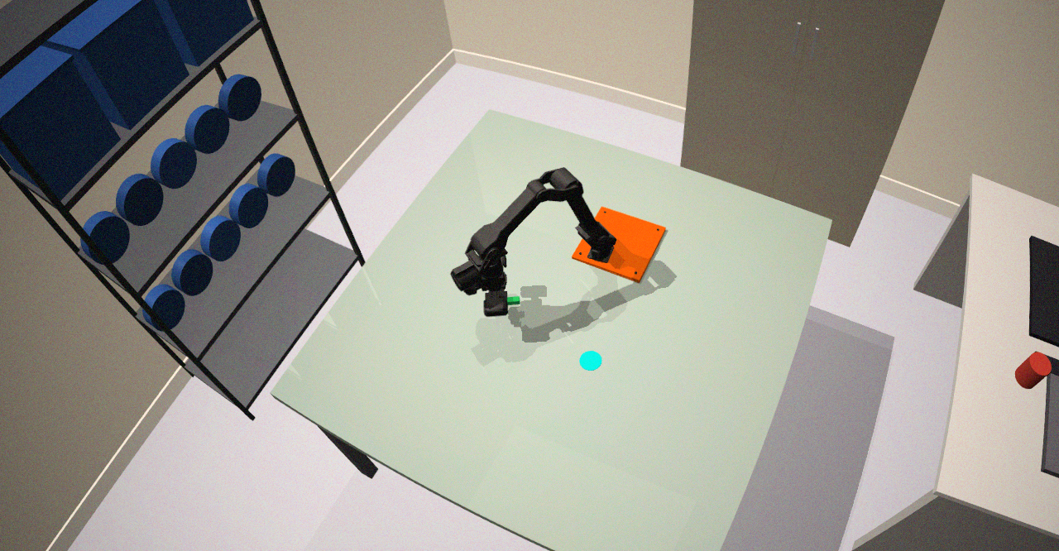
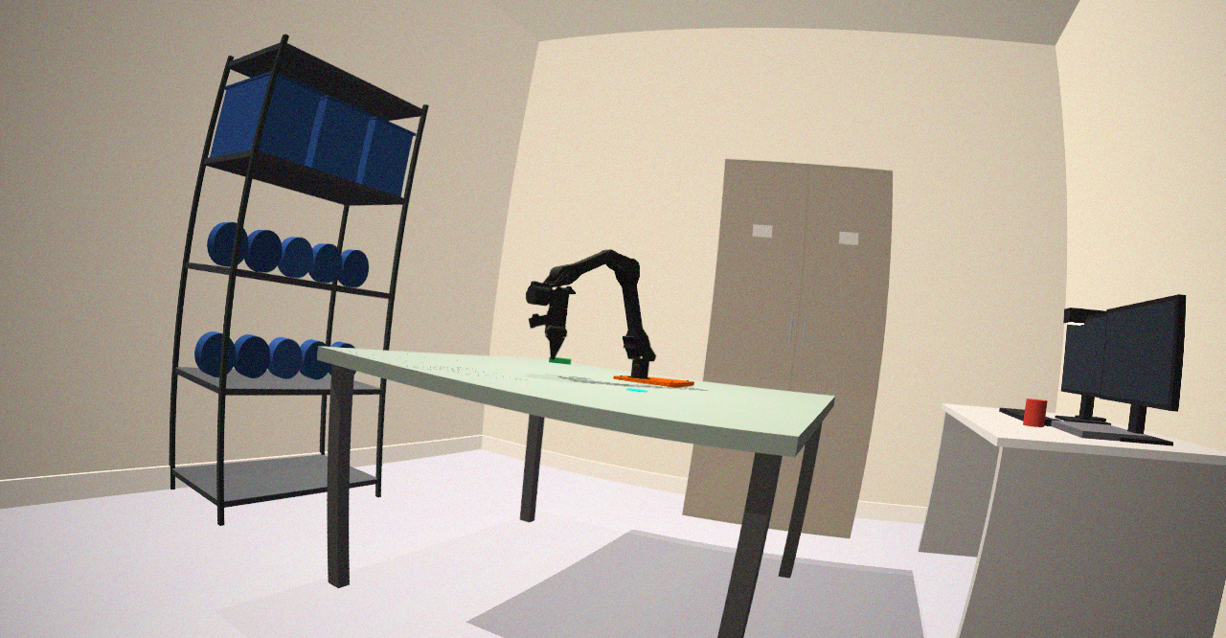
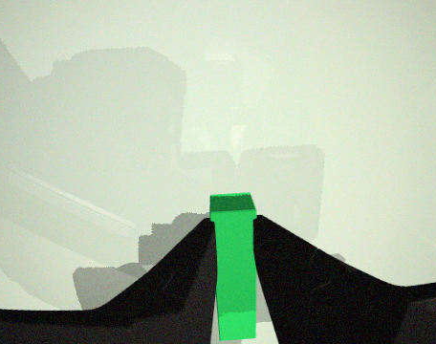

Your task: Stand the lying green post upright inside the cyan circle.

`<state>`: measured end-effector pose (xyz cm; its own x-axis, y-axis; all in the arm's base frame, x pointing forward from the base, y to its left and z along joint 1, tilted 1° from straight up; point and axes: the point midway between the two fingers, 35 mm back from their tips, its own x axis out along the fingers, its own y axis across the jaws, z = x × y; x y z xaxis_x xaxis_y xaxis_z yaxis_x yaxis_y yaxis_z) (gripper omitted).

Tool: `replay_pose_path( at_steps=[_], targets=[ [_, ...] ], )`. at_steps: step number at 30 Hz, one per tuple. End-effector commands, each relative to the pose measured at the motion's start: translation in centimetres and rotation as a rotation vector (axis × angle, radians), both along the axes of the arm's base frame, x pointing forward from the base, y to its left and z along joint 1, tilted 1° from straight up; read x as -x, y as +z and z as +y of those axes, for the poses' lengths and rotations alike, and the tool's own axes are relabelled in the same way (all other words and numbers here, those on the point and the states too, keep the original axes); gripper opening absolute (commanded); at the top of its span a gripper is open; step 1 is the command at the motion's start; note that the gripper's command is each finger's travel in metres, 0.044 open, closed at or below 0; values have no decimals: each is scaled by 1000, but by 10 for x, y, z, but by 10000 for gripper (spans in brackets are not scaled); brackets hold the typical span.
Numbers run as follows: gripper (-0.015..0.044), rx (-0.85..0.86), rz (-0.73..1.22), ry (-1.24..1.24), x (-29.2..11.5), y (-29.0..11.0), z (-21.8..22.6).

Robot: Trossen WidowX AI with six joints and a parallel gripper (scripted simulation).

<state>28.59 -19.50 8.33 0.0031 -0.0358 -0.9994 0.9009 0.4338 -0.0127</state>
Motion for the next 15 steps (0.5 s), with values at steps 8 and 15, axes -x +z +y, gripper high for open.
replay_pose_path(
  at_steps=[8, 15],
  targets=[
    [23, 3, -9, -3, -1, 38, 1],
    [23, 3, -9, -3, 1, 61, 4]
  ],
)
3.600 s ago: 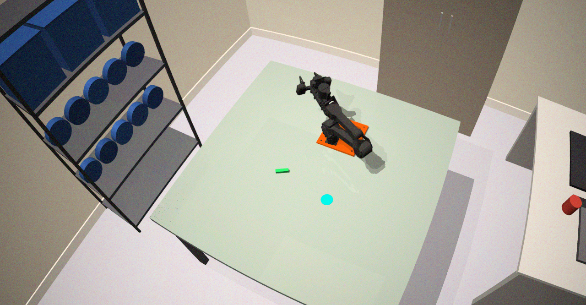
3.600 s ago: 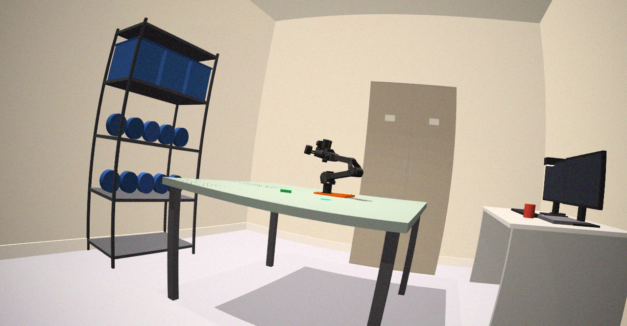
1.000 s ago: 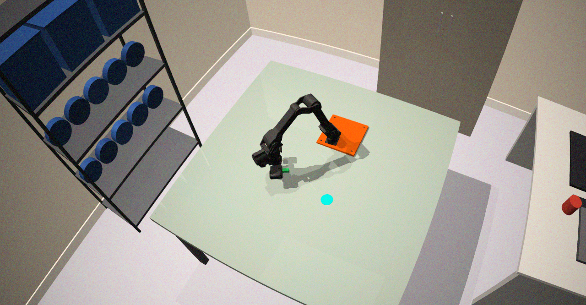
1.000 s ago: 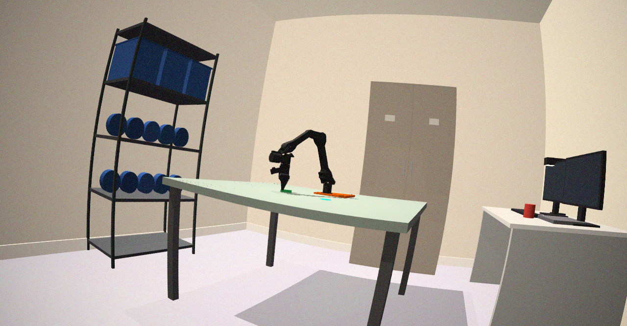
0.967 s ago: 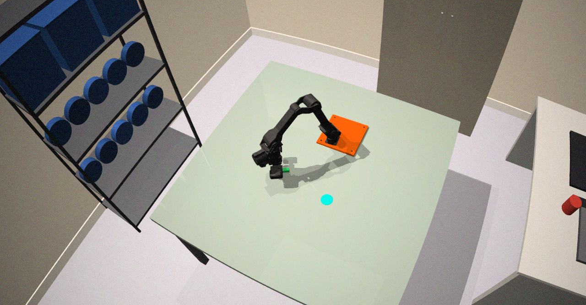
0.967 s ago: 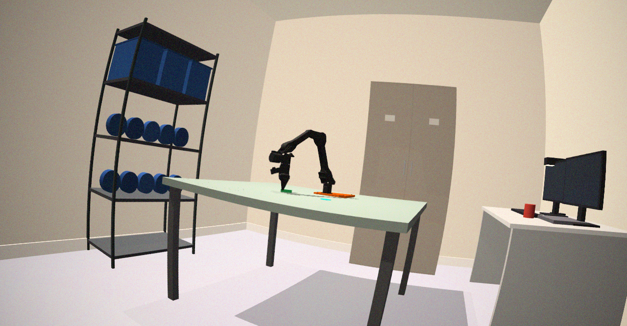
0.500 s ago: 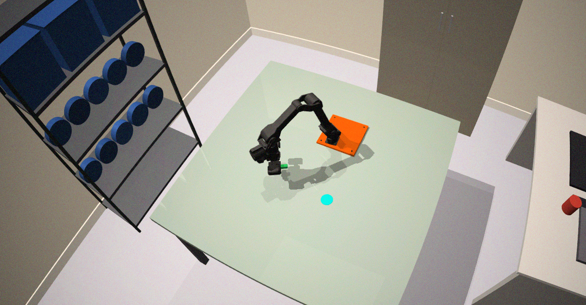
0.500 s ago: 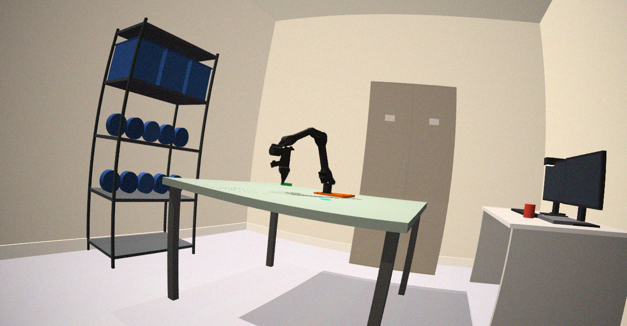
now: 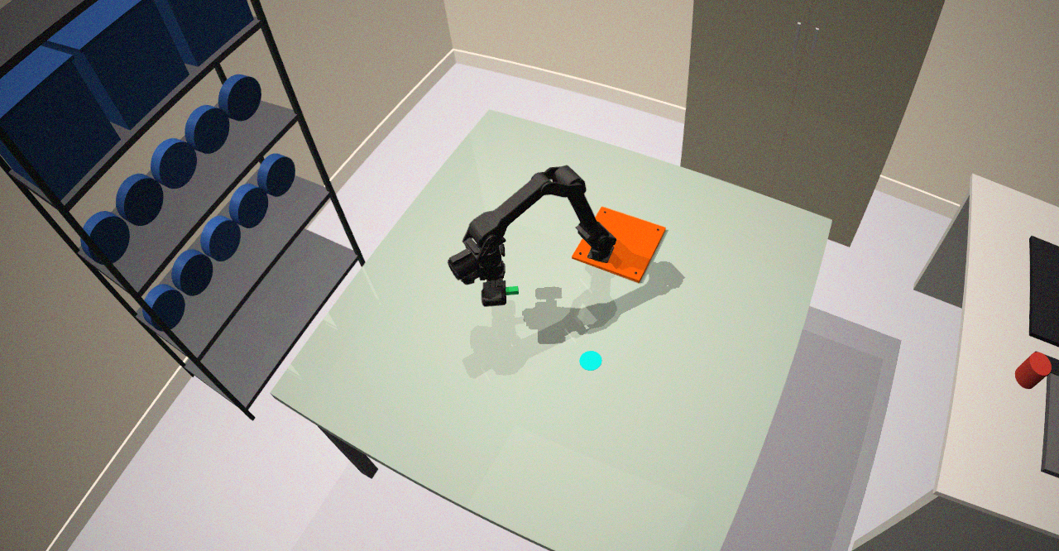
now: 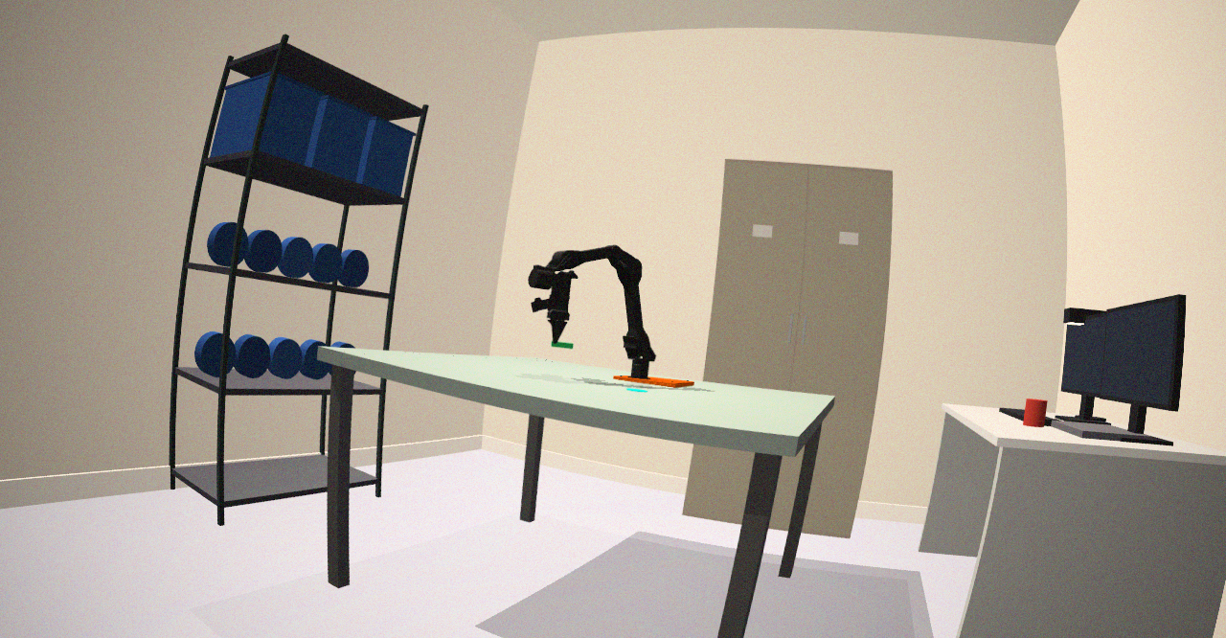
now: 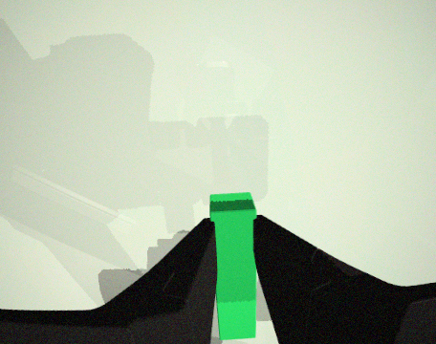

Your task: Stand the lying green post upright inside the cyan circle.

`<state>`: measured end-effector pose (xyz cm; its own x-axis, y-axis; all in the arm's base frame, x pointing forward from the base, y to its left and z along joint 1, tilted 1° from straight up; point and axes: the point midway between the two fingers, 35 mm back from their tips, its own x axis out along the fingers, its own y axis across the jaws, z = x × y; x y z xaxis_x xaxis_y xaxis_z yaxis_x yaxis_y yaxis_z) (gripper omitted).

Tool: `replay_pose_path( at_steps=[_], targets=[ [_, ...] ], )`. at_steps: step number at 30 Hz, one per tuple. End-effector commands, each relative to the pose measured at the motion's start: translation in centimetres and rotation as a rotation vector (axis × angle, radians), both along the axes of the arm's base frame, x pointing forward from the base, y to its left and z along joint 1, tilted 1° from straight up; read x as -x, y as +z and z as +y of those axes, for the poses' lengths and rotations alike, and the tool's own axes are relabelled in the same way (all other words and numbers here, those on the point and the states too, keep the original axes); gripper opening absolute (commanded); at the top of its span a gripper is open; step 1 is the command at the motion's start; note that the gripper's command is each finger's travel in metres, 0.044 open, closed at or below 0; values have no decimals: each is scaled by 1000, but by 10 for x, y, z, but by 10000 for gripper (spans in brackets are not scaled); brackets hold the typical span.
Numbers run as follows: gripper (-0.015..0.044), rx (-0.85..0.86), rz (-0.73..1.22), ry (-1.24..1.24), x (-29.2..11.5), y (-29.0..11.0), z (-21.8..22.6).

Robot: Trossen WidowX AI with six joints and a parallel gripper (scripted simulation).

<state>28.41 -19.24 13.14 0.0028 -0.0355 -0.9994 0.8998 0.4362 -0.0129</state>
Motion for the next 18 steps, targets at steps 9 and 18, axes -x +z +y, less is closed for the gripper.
replay_pose_path(
  at_steps=[9, 18],
  targets=[
    [23, 3, -9, 10, 1, 27, 5],
    [23, 2, 0, 213, -14, 28, 27]
  ],
)
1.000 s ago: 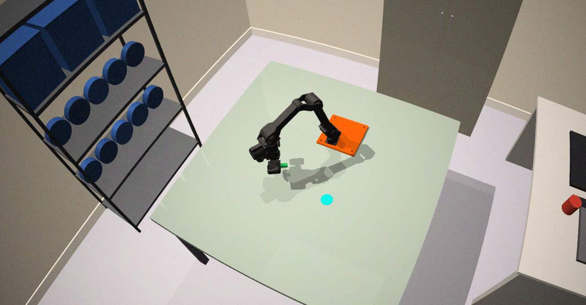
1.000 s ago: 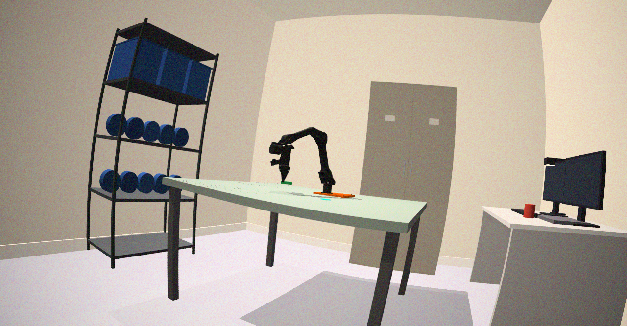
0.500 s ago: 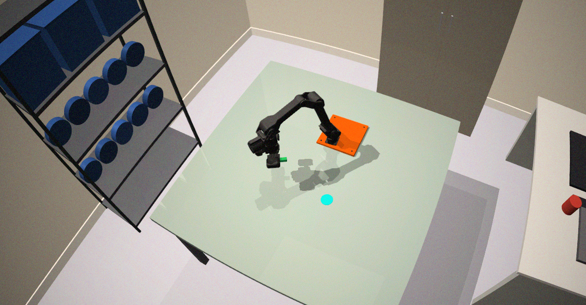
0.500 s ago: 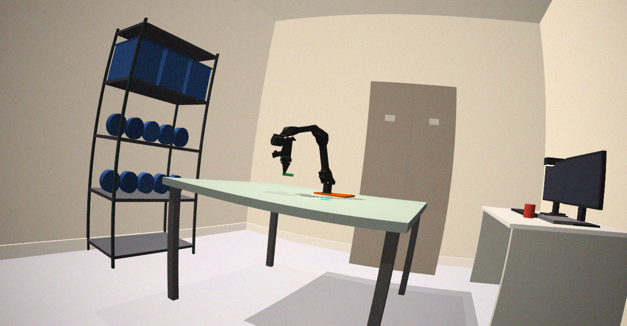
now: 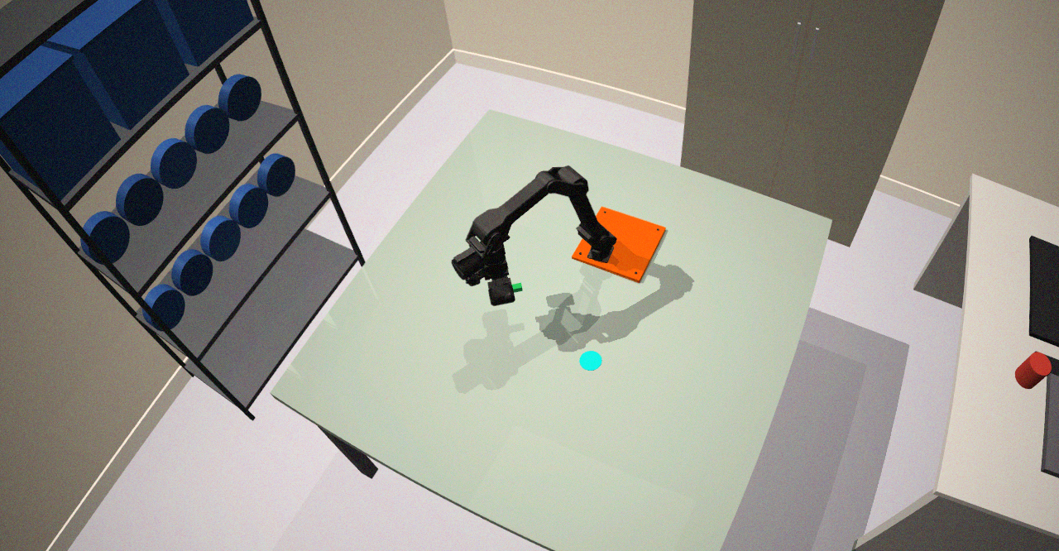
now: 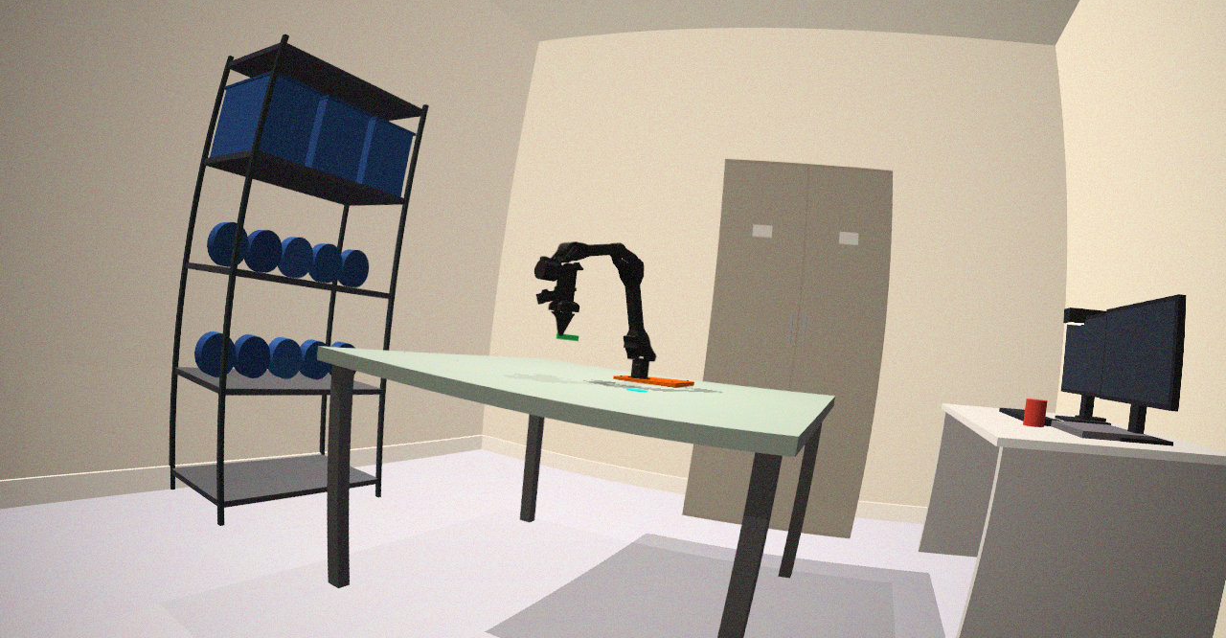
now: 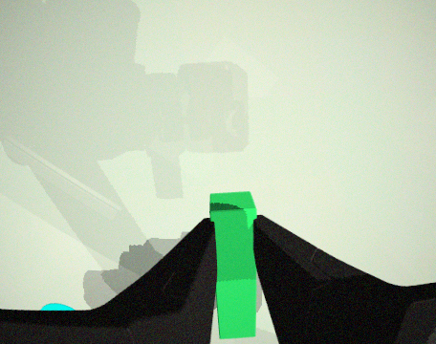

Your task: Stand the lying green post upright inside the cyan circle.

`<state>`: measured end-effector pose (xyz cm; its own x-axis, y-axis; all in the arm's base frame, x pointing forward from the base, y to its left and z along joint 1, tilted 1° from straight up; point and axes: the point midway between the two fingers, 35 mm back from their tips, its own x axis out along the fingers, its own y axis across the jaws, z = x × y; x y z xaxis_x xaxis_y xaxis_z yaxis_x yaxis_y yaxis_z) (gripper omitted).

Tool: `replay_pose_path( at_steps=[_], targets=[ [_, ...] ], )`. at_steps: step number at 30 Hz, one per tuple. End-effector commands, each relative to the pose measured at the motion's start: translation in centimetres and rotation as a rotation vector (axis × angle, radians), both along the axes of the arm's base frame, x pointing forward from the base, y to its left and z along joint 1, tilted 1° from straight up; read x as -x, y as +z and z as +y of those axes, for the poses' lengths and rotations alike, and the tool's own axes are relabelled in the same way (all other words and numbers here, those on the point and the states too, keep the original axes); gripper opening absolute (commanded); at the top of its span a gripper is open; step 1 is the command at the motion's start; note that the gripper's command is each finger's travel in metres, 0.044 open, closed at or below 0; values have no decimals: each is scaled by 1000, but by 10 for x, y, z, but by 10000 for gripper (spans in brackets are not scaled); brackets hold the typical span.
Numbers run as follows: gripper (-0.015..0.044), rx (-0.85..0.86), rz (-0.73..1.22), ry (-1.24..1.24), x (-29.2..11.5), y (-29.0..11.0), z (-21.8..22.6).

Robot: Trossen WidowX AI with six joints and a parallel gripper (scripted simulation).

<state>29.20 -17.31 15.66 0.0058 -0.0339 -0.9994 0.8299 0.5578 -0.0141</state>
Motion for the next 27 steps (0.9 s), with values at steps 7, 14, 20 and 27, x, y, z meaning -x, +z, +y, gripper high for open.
replay_pose_path(
  at_steps=[7, 14, 20, 27],
  targets=[
    [23, 3, 5, 233, -17, 3, 26],
    [23, 3, 12, 394, -26, 3, 45],
    [23, 4, 18, 532, -34, 4, 62],
    [23, 4, 24, 692, -41, 4, 83]
  ],
)
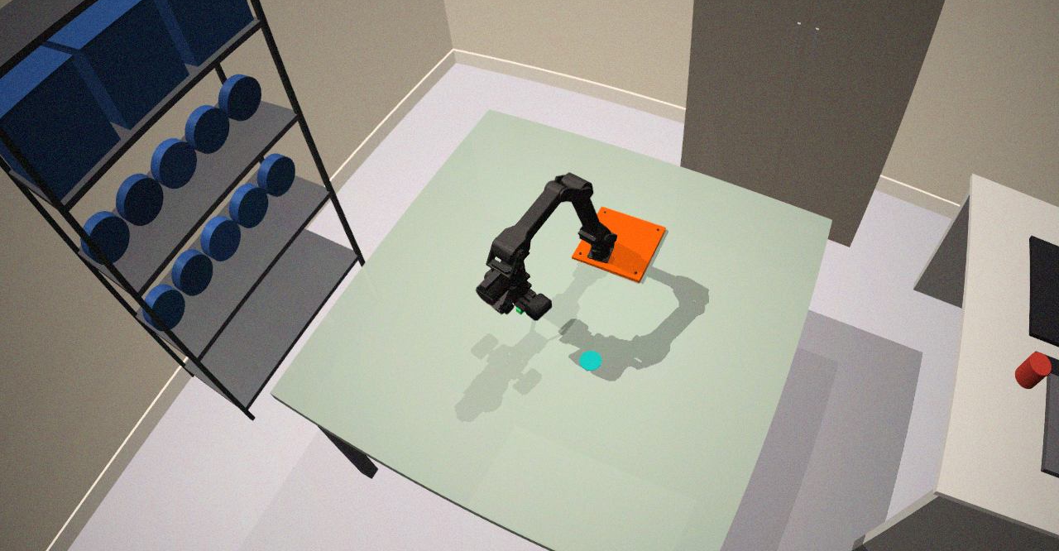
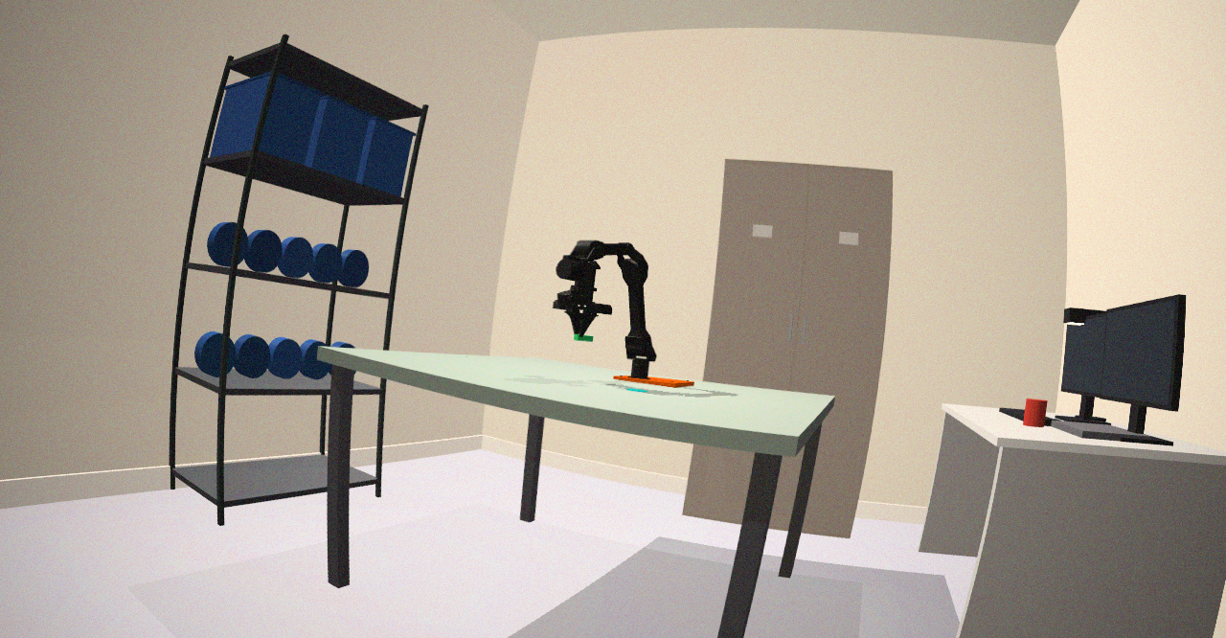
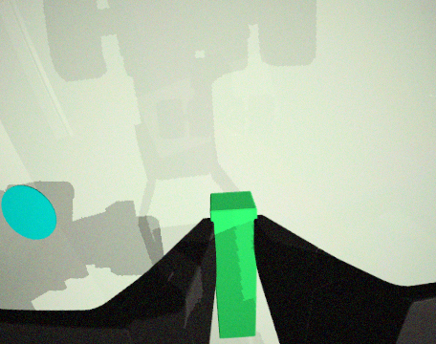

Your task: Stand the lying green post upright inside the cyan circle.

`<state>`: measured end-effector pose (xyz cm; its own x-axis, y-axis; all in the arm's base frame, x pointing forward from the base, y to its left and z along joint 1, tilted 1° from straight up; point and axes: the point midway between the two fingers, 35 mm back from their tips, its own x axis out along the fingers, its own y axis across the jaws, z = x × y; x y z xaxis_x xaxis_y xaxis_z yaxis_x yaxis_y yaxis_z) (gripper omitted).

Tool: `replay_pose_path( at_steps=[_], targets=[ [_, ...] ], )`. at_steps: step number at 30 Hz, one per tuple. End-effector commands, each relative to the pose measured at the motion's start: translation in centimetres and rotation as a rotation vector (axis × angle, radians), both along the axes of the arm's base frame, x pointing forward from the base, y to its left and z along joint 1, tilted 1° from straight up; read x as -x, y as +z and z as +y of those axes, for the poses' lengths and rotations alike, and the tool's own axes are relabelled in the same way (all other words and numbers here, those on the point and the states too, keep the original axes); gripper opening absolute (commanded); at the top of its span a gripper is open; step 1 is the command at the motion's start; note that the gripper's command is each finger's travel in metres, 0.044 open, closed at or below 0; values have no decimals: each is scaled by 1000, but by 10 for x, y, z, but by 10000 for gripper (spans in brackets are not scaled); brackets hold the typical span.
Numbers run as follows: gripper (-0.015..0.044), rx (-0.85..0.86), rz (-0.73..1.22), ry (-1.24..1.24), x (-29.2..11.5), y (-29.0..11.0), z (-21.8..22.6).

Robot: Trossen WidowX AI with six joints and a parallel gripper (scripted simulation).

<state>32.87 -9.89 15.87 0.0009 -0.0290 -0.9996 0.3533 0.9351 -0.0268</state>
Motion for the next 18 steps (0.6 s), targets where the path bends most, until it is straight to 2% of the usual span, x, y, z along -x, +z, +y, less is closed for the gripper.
replay_pose_path(
  at_steps=[1, 18],
  targets=[
    [23, 5, -1, 98, -5, 2, 12],
    [23, 6, 13, 488, -17, 4, 63]
  ],
)
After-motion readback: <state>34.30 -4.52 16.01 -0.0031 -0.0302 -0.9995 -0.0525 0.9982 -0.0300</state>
